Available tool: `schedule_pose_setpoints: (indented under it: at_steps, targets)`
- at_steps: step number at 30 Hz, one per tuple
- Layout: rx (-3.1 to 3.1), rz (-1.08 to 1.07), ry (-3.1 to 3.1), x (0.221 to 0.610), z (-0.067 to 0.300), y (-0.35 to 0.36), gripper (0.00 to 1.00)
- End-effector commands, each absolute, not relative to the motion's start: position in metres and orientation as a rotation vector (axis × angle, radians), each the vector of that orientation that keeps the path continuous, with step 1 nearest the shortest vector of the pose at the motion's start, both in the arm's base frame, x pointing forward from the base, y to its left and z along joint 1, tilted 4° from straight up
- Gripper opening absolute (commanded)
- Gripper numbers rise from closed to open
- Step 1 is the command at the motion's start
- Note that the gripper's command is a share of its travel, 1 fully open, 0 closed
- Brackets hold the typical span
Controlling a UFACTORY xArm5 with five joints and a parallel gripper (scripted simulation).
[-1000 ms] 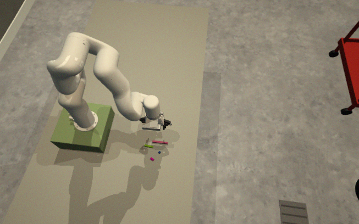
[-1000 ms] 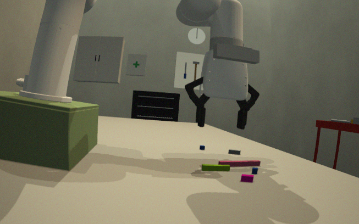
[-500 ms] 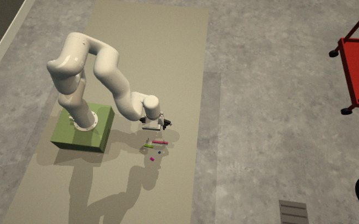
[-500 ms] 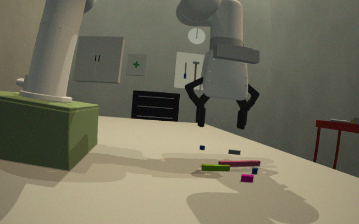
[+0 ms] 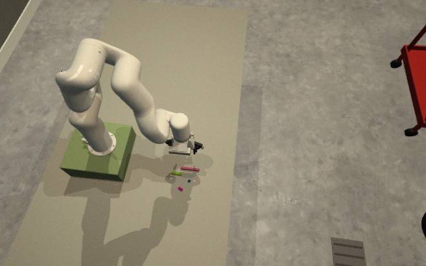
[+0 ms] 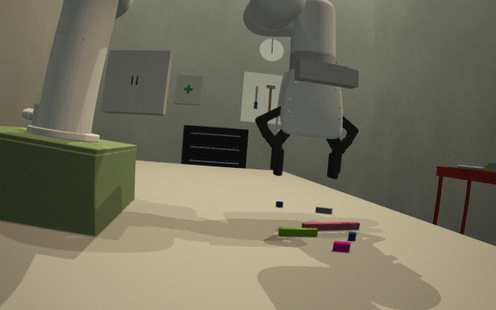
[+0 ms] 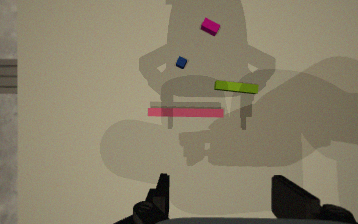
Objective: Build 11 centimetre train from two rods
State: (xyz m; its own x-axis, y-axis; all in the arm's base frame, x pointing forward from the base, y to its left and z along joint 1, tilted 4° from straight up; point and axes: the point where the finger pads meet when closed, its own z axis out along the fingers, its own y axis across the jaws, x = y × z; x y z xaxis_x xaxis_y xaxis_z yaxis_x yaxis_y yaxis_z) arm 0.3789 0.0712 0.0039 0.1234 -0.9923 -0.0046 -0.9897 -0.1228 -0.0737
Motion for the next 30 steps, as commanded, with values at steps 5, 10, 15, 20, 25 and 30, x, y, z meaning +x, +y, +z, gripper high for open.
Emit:
schedule_pose_setpoints:
  at_steps: [5,10,15,20,25,30]
  targets:
    - [-2.31,-0.073,2.037,0.38,0.005,0.071,1.0]
    - [-2.337,-0.075,2.008,0.381,0.005,0.067,1.0]
    - [-2.479,-0.085,1.841,0.387,0.006,0.047,1.0]
    - [-2.603,-0.093,1.674,0.392,0.008,0.026,1.0]
    - [-2.669,-0.098,1.577,0.394,0.008,0.015,1.0]
    - [-2.797,-0.105,1.358,0.397,0.01,-0.01,1.0]
